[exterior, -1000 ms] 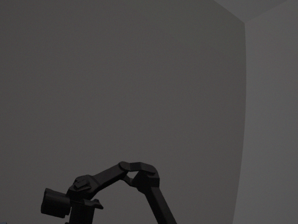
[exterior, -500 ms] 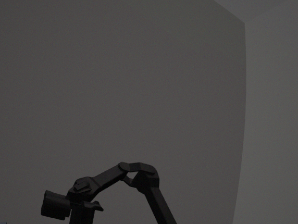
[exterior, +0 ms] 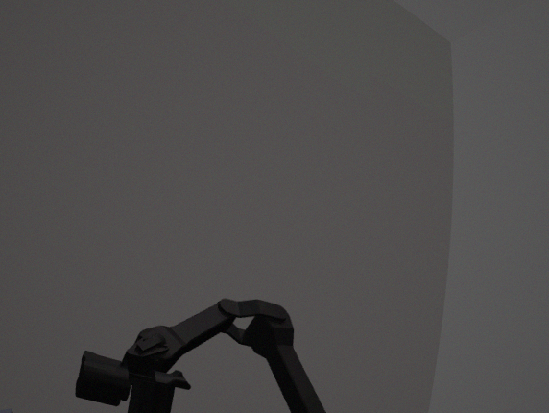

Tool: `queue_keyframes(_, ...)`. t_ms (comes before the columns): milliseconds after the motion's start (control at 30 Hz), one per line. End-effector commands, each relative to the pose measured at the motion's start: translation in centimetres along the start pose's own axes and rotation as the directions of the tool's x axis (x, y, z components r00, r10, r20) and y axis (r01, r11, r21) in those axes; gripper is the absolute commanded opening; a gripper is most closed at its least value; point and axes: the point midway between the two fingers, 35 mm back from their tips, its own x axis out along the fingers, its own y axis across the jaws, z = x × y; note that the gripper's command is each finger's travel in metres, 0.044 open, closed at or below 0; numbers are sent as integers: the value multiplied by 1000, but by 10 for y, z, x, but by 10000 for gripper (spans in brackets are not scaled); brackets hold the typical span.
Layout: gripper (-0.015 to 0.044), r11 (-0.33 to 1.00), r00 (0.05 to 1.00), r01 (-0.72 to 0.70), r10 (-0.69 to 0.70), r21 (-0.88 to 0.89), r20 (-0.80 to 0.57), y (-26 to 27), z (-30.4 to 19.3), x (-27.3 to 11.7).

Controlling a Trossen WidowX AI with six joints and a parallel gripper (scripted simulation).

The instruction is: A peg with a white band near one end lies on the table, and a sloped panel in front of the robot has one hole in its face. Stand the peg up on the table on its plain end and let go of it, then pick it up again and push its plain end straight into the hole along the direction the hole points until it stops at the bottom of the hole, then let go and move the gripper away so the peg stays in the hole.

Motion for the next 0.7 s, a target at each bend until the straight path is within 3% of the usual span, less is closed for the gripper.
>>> queue_keyframes(0, 50, 1000, 1000, 5, -5, -6, -1, -1, 0, 0)
queue_keyframes(667, 49, 1000, 993, 2, -1, -4, 122, 0, -4, -9)
